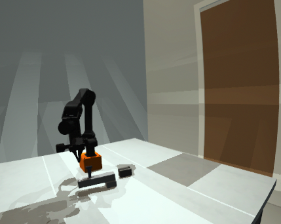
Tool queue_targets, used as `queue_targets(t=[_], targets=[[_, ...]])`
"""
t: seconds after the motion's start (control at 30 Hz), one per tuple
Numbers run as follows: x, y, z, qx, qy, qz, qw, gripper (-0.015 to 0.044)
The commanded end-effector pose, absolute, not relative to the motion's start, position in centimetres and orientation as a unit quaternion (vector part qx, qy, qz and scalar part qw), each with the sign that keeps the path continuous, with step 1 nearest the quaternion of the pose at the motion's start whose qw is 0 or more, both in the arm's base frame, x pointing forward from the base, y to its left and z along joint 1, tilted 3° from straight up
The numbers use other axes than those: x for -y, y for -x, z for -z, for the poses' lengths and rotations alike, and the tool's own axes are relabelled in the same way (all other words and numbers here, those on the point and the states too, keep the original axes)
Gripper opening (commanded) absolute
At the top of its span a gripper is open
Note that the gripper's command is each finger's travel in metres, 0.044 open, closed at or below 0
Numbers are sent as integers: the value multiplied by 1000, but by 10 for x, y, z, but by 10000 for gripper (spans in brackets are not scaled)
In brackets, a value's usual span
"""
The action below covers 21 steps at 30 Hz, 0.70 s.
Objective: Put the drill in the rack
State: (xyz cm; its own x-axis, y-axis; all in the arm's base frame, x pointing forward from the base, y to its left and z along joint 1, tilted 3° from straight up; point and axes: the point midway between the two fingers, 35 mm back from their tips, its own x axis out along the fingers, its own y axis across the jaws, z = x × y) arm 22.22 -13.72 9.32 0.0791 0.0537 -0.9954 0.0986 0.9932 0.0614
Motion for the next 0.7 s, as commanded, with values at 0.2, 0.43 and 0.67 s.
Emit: queue_targets(t=[0.2, 0.43, 0.67], targets=[[98, -250, -87, -690, -86, 60, 716, 0], [98, -251, -78, -690, -86, 59, 716, 0], [97, -251, -72, -690, -86, 60, 716, 0]])
